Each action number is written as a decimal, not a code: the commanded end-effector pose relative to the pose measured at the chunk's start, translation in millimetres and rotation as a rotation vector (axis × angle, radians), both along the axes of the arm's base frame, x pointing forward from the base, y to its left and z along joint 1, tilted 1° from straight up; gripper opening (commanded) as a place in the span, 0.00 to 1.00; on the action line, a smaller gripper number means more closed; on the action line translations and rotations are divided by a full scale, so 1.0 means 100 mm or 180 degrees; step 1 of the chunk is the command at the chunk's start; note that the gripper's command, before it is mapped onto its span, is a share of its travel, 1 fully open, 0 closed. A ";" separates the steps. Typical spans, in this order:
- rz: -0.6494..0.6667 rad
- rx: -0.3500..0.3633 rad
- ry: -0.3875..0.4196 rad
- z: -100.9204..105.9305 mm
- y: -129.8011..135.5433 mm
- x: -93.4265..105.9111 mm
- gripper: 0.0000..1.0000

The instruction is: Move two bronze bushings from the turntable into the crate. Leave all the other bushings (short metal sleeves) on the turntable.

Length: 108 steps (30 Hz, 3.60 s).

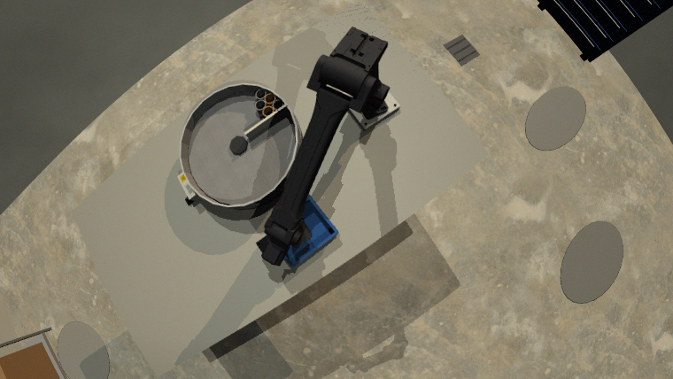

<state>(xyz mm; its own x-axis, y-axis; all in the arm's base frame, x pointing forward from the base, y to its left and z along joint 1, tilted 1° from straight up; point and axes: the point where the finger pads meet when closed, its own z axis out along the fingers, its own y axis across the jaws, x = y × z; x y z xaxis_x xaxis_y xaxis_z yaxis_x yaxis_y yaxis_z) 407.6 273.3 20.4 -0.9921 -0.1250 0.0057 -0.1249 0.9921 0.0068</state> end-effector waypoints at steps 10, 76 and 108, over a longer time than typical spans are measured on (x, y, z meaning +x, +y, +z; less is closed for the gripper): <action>-0.0002 0.0031 -0.0066 -0.02 0.07 0.04 0.00; -0.0001 0.0050 -0.0095 -0.01 0.08 0.06 0.00; -0.0003 0.0051 -0.0095 -0.01 0.08 0.06 0.19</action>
